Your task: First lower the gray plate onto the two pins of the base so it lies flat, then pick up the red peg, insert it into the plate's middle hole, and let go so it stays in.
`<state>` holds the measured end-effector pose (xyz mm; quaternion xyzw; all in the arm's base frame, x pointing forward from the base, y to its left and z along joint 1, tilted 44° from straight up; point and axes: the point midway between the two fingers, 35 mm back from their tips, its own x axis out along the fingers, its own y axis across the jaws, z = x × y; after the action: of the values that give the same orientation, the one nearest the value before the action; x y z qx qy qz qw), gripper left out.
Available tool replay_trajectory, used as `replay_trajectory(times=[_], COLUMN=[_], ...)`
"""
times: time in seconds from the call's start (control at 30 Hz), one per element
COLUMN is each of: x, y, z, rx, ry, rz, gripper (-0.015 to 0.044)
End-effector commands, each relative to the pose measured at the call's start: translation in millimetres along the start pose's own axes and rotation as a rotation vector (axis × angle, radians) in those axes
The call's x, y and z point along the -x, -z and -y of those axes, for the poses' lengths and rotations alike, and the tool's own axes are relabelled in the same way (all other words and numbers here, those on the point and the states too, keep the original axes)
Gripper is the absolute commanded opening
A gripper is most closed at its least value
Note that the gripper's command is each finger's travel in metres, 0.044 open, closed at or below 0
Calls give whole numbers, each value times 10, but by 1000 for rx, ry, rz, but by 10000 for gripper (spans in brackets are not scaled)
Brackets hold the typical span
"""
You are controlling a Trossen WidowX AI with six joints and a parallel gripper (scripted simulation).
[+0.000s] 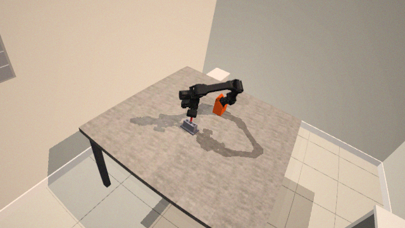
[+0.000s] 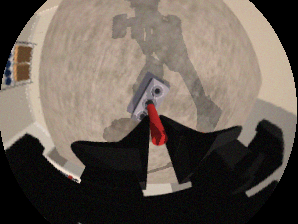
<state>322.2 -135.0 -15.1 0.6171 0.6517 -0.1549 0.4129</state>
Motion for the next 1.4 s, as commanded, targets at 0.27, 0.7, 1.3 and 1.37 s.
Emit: replay_trajectory(times=[0.27,0.7,1.3,1.37], x=[-36,-149,-162,-164], y=[-2,-3,-9,-10], z=[-5,-32,-15,-12], rx=[2,12,20,20], ry=[0,1,5,5], rz=[1,6,8,8], gripper=[0,0,0,0])
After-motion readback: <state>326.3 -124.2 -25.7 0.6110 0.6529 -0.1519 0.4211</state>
